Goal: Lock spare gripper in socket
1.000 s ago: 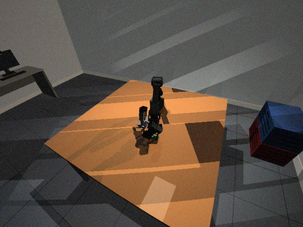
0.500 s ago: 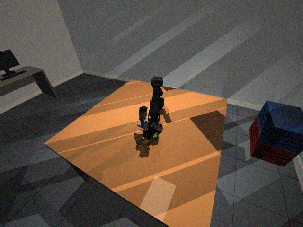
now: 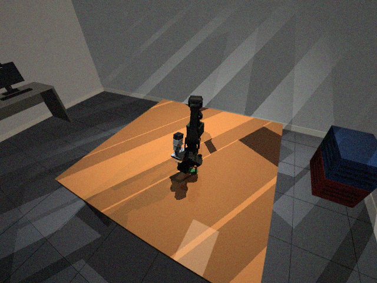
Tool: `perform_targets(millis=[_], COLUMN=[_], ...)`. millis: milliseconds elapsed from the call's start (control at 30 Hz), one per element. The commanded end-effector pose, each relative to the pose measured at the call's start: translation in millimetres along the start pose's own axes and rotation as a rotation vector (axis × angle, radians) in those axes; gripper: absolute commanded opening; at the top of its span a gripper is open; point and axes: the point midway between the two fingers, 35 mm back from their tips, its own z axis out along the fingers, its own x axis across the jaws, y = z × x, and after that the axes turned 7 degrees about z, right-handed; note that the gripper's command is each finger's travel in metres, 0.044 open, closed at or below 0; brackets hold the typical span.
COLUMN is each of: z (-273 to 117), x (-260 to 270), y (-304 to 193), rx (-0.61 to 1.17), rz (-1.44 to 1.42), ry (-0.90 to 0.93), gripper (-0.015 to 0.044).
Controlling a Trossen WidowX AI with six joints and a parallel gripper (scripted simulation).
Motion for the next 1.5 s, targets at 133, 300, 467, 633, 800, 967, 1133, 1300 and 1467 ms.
perform_targets(millis=[133,300,467,633,800,967,1133,1300,1467], z=[-29.2,-49.7,-63.9,-57.5,-57.6,-60.2,-65.3,-69.9,-73.9], x=[-3.2,-3.2,-2.6,-2.7,-2.8,-1.4,12.4,27.0,41.8], y=[-7.1,-12.8,-17.0,-14.7,-14.7,-15.1,-16.2,-17.7,-19.7], rx=[-0.001,-0.001,-0.001,-0.002,-0.002,-0.002,-0.002,-0.003,-0.003], rz=[0.004,0.004,0.004,0.007,0.027,0.037,0.050,0.064,0.077], ry=[-0.006,-0.006,-0.006,-0.003,0.002,-0.001,0.003,0.008,0.013], gripper=[0.0000,0.0000,0.0000,0.0000,0.0000,0.0002,0.0000,0.0000,0.0000])
